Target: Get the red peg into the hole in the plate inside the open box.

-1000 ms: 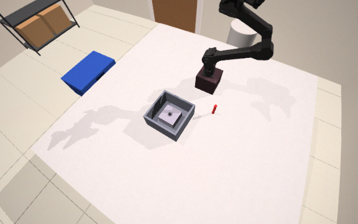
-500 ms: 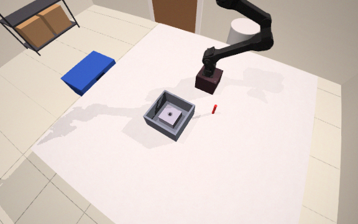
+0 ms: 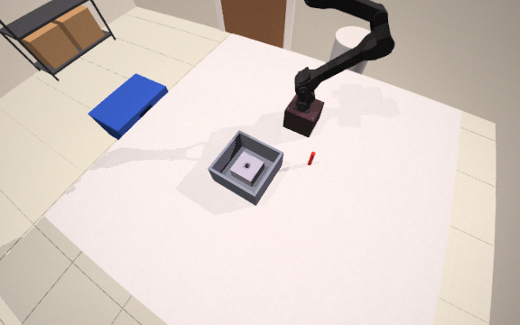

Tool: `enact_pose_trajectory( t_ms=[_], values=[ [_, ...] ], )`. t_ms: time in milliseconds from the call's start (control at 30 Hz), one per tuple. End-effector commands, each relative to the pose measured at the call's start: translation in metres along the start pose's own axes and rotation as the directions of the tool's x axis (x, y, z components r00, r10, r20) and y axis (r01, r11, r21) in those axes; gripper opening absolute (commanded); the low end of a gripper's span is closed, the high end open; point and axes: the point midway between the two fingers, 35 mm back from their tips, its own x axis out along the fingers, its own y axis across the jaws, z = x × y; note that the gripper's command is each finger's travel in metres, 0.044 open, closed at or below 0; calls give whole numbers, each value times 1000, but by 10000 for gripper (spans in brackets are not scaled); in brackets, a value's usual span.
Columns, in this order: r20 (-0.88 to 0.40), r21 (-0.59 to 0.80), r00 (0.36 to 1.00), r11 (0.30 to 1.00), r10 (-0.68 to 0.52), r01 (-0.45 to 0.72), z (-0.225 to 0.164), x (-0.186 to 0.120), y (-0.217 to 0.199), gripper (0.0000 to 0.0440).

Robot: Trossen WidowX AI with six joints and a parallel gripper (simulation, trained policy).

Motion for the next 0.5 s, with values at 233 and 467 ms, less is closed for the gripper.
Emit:
enact_pose_trajectory(
  t_ms=[233, 467],
  values=[
    [-223, 312, 975, 947, -12, 83, -78, 13, 10, 440],
    [-370, 460, 928, 876, 37, 148, -125, 15, 32, 440]
  ],
)
